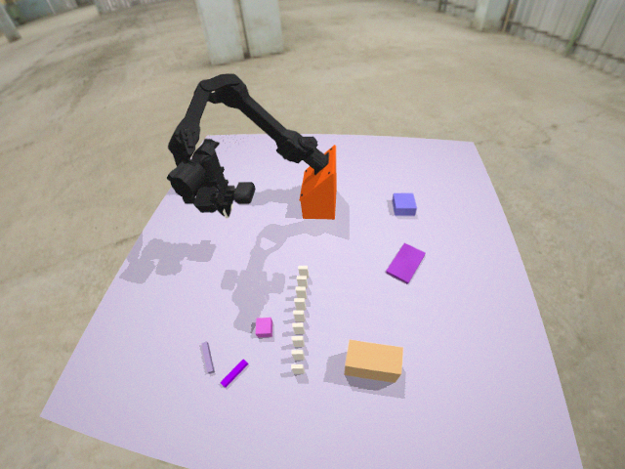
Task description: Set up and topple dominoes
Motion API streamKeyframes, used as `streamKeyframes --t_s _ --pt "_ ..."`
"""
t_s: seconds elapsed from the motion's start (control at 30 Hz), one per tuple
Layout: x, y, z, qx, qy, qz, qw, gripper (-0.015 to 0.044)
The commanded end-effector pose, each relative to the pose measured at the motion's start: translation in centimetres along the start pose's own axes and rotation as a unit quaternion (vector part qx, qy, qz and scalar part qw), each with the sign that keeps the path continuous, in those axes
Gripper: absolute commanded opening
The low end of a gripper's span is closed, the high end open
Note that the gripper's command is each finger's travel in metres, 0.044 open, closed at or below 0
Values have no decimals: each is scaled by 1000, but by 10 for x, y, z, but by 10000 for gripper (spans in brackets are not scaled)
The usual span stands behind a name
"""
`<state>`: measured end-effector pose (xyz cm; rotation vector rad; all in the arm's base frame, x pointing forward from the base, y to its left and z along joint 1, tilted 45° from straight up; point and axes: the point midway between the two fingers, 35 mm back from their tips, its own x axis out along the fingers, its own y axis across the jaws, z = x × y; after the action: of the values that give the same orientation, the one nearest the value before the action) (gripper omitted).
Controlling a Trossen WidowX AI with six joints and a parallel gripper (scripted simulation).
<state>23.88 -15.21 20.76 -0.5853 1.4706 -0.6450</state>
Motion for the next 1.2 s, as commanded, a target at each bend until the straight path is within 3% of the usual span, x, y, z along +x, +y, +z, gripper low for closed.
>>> streamKeyframes --t_s 0.0,0.43,1.17 --pt "-1 -5 -2 -18 1 -3 1000 28" --pt "29 11 5 39 -45 86 995 28" --pt "79 13 39 153 -272 205 927 28"
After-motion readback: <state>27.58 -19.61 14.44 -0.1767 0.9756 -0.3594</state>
